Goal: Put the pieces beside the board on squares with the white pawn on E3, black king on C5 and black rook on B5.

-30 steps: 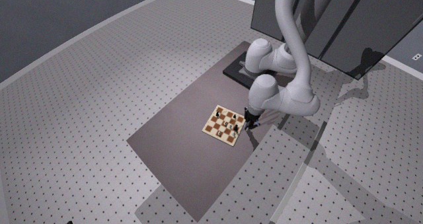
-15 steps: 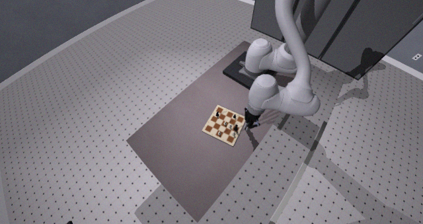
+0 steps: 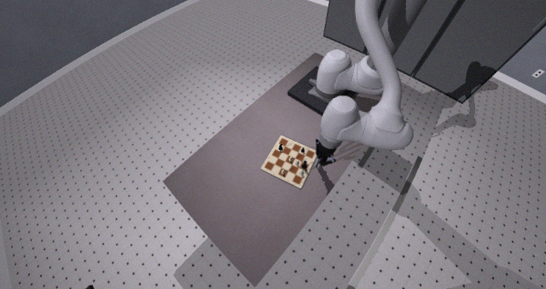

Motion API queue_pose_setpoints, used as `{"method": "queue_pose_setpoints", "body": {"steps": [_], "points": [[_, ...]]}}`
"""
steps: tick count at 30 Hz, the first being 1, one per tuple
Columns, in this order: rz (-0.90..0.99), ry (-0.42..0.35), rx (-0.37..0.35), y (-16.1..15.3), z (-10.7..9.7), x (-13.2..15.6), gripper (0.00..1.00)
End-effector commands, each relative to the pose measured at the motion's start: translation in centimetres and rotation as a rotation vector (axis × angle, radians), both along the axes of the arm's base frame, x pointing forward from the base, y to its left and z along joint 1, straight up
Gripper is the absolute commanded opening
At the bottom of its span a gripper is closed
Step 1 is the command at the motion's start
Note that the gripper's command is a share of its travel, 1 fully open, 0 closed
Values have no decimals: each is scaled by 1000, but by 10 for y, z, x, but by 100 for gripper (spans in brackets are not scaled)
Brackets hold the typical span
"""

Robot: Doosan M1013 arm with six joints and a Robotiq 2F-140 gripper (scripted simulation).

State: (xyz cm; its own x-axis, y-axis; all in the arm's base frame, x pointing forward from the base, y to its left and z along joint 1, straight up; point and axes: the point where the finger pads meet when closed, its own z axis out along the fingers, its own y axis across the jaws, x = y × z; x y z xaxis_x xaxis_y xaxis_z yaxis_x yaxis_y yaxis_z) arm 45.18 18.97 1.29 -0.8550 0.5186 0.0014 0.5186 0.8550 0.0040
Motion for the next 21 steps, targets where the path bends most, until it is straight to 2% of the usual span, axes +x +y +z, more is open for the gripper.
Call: {"method": "queue_pose_setpoints", "body": {"steps": [1, 14, 17, 21], "points": [[0, 0, 0, 0, 0, 0, 0], [0, 0, 0, 0, 6, 0, 0], [0, 0, 0, 0, 19, 0, 0], [0, 0, 0, 0, 46, 0, 0]]}}
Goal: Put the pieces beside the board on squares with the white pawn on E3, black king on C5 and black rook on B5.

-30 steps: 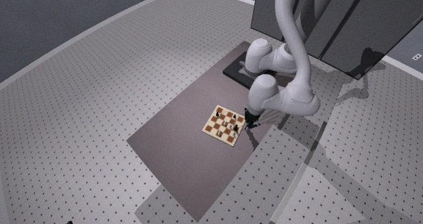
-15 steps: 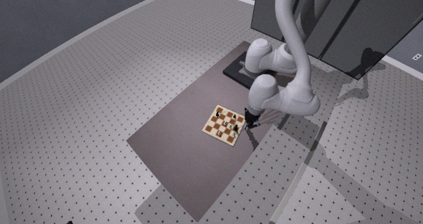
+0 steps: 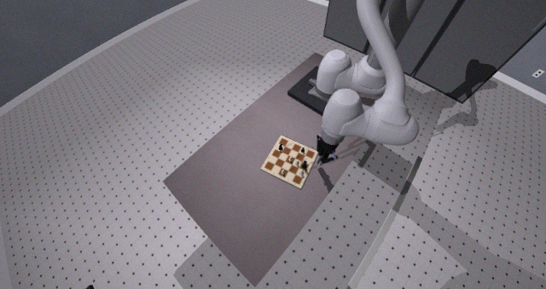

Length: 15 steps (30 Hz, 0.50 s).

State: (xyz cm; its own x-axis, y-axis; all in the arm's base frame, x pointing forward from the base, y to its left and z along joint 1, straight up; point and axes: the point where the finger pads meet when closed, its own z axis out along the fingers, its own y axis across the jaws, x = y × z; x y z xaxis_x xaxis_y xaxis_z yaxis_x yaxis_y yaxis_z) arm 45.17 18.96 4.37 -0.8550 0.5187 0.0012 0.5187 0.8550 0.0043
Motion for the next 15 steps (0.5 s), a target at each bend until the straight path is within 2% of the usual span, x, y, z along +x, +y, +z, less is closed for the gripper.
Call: {"method": "queue_pose_setpoints", "body": {"steps": [1, 5, 8, 15], "points": [[0, 0, 0, 0, 23, 0, 0], [0, 0, 0, 0, 52, 0, 0], [0, 0, 0, 0, 65, 0, 0], [0, 0, 0, 0, 69, 0, 0]]}}
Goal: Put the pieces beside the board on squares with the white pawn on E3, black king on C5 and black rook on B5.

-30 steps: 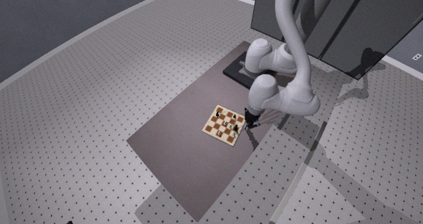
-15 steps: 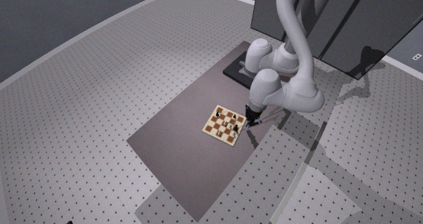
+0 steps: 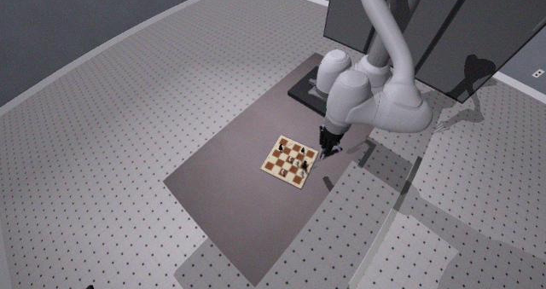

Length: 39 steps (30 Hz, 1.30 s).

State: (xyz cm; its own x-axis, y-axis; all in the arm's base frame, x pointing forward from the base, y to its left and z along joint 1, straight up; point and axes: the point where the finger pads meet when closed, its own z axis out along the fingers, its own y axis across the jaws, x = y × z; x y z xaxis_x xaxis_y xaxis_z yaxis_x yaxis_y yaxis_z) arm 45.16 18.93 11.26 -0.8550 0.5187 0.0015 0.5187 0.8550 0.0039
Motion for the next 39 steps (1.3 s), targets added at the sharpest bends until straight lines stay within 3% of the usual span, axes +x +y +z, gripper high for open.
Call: {"method": "queue_pose_setpoints", "body": {"steps": [1, 7, 12, 16, 21, 39], "points": [[0, 0, 0, 0, 0, 0, 0], [13, 0, 0, -1, 0, 0, 0], [141, -1, 0, -13, 2, 2, 0], [447, -2, -1, -42, 5, 6, 0], [669, -3, -1, -61, 6, 7, 0], [671, -3, 0, -61, 3, 7, 0]]}}
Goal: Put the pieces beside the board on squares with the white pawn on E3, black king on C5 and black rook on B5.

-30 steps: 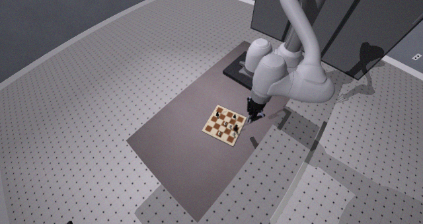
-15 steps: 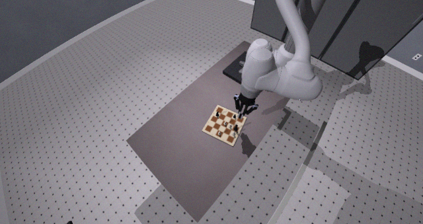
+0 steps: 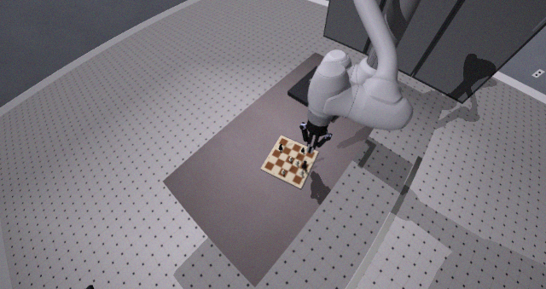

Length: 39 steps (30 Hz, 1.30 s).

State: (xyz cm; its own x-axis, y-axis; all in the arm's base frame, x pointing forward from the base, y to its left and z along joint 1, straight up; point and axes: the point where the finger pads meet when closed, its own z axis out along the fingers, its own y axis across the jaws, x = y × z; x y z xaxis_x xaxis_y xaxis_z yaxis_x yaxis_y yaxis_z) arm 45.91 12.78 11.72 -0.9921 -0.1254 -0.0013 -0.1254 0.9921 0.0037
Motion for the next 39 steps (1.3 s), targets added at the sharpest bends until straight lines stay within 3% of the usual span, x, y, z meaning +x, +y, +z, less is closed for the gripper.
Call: {"method": "queue_pose_setpoints", "body": {"steps": [1, 7, 22, 39], "points": [[0, 0, 0, 0, -4, 0, 0], [0, 0, 0, 0, -17, 0, 0], [0, 0, 0, -1, -83, 0, 0], [0, 0, 0, -1, -94, 1, 0]]}}
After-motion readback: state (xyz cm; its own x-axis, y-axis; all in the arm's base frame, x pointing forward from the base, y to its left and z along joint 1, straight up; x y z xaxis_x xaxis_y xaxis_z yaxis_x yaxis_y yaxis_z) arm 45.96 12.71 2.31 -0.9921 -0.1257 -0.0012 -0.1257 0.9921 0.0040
